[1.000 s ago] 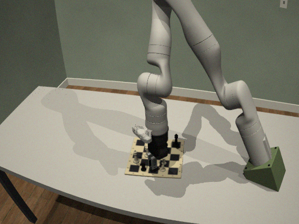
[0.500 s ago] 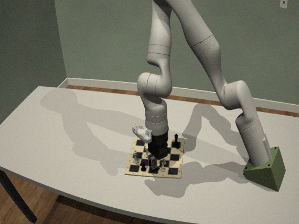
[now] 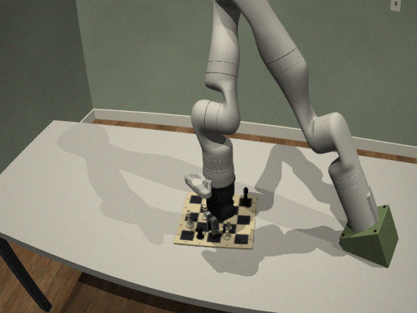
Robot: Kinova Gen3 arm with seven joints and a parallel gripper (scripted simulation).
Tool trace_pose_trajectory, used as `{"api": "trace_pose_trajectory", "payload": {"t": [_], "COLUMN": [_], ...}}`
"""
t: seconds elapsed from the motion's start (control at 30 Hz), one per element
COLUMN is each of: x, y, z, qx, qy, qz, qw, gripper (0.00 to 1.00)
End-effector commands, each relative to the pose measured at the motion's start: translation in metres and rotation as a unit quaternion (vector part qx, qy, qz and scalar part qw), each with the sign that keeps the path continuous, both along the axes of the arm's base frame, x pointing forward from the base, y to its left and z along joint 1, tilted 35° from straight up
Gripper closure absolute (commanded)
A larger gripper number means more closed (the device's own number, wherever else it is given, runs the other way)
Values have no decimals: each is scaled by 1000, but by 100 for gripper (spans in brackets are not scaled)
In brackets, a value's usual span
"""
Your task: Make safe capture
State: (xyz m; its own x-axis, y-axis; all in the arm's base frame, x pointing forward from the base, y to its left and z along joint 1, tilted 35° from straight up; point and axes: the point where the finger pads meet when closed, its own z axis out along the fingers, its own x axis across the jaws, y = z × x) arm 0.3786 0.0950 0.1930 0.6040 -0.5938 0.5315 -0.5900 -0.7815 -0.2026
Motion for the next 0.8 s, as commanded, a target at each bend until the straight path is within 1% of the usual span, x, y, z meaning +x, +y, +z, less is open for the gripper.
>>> {"api": "trace_pose_trajectory", "payload": {"t": [0.0, 0.23, 0.47, 0.53, 0.77], "x": [-1, -9, -21, -21, -34], "y": [3, 6, 10, 10, 14], "z": [4, 17, 35, 35, 54], "qx": [3, 3, 4, 4, 6], "qy": [-1, -1, -1, -1, -1], "qz": [1, 1, -2, -2, -5], "qw": [1000, 1000, 1000, 1000, 1000], "gripper": [100, 100, 100, 100, 100]}}
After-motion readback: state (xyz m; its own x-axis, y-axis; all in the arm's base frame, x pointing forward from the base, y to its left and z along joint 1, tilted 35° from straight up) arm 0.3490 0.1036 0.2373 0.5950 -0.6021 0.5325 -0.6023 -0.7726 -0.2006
